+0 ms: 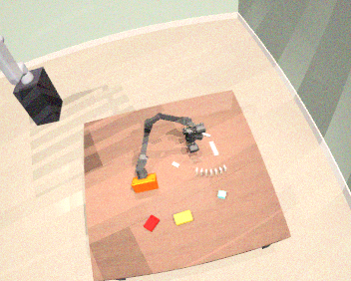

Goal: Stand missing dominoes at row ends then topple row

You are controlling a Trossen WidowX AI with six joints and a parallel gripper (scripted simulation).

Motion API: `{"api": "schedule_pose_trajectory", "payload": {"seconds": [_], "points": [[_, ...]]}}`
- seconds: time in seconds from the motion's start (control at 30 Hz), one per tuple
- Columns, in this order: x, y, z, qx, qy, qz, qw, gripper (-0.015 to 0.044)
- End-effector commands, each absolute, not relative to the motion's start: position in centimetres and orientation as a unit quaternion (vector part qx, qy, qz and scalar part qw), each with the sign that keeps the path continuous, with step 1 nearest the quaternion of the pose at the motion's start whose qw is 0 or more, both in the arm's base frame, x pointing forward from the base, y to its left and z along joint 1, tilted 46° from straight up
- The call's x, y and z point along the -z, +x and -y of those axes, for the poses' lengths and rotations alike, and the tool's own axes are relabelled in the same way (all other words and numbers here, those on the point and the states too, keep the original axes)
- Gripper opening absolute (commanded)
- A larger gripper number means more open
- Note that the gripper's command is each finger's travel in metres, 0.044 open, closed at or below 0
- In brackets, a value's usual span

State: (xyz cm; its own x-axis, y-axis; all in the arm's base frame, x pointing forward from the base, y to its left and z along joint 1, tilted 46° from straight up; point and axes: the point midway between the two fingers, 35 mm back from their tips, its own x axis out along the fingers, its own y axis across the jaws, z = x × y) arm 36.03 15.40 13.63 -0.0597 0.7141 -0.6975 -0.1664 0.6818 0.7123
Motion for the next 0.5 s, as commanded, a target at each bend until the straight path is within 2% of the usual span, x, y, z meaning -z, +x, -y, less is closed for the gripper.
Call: {"api": "schedule_pose_trajectory", "payload": {"seconds": [0.0,0.27,0.47], "points": [[-14.0,36.1,-15.2,-0.336,0.216,-0.643,0.653,0.0107],[-22.2,36.6,-6.4,-0.307,0.236,-0.611,0.691,0.0107],[-22.9,36.4,-5.6,-0.304,0.238,-0.608,0.694,0.0107]]}}
